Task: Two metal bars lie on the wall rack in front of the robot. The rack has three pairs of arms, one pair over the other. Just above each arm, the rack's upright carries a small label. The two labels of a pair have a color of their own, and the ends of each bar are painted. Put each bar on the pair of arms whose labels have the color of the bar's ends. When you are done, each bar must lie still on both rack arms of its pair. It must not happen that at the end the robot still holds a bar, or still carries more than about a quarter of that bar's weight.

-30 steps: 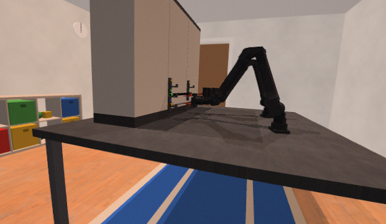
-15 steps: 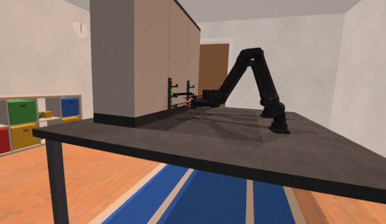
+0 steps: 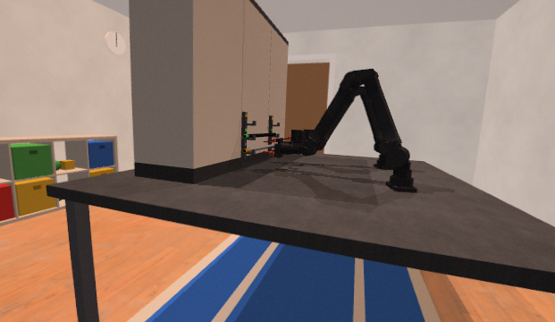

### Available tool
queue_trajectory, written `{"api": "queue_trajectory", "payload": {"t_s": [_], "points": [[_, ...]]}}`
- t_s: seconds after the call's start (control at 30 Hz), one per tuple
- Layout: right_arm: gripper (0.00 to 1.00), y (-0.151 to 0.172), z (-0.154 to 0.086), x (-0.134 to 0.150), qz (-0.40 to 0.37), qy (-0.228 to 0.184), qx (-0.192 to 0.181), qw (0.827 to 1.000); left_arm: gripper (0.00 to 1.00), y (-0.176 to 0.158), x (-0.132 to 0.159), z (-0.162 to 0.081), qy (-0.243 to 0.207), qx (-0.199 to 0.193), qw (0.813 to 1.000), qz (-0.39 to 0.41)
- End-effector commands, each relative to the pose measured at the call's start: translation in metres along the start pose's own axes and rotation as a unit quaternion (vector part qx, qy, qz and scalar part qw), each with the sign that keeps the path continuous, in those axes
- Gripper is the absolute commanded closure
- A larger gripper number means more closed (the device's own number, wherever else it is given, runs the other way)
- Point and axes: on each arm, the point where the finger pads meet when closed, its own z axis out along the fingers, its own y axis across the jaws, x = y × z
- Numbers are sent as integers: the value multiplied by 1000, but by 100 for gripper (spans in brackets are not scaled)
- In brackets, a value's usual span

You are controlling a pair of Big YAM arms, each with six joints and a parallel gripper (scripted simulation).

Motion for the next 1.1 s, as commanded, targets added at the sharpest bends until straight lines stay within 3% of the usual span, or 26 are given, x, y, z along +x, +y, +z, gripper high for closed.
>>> {"api": "queue_trajectory", "payload": {"t_s": [0.0,1.07], "points": [[47,-7,0,-10,1,-6,14,1000,46,12,-1,1,-2,-17,1000,-5],[47,13,1,-10,0,-6,15,1000,46,-7,4,2,1,-18,1000,-5]]}}
